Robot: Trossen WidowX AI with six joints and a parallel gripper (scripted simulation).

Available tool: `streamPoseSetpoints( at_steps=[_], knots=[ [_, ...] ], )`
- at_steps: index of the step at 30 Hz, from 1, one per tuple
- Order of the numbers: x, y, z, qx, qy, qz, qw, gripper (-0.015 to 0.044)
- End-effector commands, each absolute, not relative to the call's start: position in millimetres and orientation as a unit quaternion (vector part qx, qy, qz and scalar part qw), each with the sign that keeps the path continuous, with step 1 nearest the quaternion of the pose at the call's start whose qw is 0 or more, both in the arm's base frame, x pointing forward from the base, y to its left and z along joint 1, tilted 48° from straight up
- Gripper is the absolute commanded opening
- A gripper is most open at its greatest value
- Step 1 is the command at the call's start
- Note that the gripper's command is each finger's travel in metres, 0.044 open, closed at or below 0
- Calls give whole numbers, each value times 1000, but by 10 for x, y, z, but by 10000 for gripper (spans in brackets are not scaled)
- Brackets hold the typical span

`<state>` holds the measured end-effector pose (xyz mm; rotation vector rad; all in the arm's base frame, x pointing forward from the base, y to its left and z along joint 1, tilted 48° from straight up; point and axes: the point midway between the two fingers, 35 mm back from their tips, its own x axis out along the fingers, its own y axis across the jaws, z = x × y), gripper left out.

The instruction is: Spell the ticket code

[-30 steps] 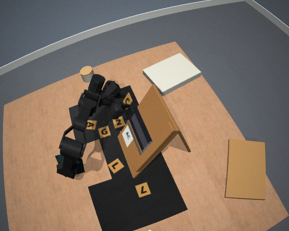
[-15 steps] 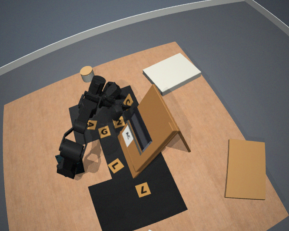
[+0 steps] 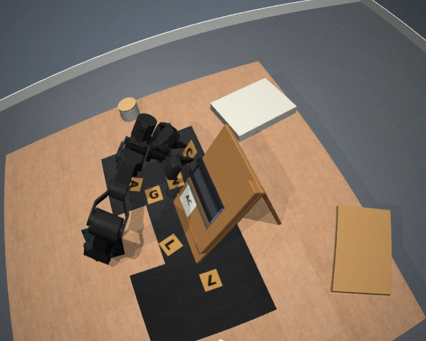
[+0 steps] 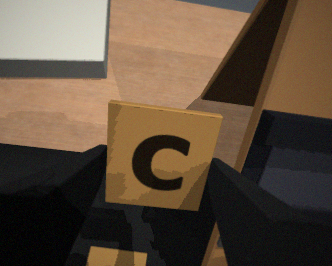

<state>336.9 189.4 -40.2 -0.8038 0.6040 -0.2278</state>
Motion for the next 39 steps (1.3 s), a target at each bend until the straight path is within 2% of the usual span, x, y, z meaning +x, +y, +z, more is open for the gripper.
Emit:
streamPoseSetpoints(
  at_steps=[1,39],
  knots=[
    [3371,1884,-375,-383,289,-106,871,0],
    [3380,1751,-239,-384,289,-107,871,0]
  ],
)
